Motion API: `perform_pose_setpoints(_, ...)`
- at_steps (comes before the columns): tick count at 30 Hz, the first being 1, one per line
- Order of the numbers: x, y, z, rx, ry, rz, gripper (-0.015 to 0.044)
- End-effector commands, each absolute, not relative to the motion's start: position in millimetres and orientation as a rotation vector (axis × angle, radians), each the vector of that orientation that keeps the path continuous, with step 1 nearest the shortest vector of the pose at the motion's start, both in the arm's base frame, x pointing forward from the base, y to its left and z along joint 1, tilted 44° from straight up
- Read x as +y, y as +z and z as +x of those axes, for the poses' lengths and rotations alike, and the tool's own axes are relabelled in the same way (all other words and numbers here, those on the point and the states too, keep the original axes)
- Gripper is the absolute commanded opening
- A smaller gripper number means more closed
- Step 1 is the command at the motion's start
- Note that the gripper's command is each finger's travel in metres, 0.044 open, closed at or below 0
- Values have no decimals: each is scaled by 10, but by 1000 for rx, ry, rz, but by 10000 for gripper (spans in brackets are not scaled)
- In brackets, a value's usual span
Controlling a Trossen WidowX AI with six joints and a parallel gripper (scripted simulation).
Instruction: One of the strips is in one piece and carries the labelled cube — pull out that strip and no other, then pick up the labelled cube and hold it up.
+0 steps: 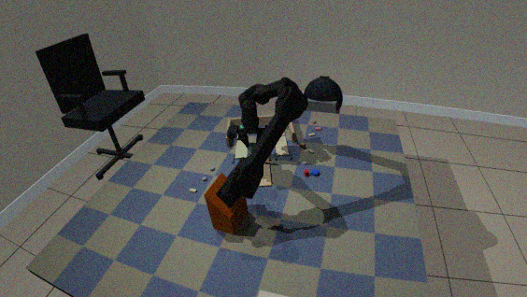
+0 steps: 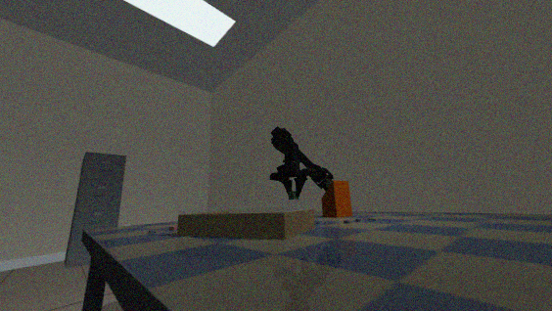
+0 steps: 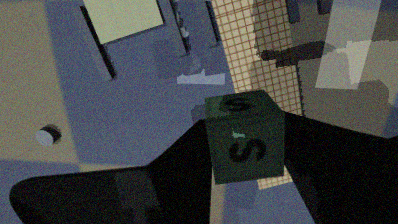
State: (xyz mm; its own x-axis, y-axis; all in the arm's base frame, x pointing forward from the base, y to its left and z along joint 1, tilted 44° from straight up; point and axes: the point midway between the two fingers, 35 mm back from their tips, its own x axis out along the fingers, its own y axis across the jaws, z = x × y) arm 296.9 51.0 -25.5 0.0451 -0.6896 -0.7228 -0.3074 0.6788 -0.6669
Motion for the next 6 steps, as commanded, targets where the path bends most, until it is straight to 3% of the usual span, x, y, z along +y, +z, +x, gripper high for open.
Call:
perform_pose_setpoints(1,525,-250,2978,1546,-355,-839,0)
perform_pose_setpoints(6,525,-250,2978,1546,-355,-839,0)
